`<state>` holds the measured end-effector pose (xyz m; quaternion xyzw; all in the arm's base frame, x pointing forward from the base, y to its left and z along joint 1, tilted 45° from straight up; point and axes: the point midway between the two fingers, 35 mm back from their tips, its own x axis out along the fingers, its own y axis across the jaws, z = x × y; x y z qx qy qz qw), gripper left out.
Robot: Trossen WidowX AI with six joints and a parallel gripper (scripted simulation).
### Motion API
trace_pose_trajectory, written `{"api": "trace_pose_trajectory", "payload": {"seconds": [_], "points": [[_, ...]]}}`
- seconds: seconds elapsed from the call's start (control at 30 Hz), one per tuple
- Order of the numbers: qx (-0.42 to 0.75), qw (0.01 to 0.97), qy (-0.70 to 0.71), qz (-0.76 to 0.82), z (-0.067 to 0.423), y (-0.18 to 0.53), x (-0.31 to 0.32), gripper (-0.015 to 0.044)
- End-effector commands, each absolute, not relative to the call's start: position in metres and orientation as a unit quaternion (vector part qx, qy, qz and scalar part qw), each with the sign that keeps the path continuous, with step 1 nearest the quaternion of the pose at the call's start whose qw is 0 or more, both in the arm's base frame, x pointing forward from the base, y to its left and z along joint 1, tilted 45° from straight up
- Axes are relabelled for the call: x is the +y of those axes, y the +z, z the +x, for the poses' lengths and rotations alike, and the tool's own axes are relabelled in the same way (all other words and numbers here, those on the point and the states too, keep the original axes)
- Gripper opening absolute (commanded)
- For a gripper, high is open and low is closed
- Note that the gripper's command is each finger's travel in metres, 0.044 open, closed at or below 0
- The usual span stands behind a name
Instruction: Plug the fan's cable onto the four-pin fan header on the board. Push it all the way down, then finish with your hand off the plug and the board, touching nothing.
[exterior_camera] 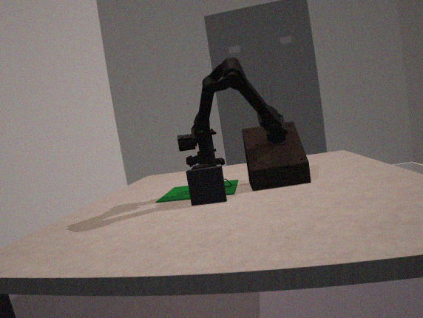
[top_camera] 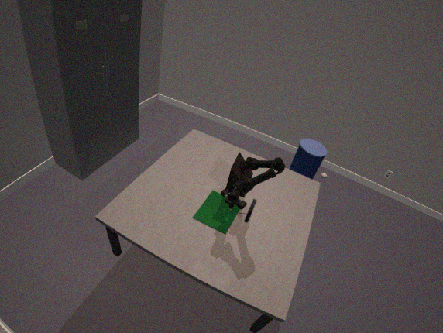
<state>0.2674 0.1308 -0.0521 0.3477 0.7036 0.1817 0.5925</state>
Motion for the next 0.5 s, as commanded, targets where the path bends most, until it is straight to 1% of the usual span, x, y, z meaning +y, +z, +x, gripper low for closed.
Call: {"api": "trace_pose_trajectory", "payload": {"seconds": [0.0, 0.33, 0.47], "points": [[0.705, 0.589, 0.182, 0.35, 0.2667, -0.0544, 0.1342, 0.0], [0.704, 0.592, 0.182, 0.348, 0.2674, -0.0525, 0.1311, 0.026], [0.704, 0.592, 0.181, 0.348, 0.2688, -0.0467, 0.1247, 0.026]]}}
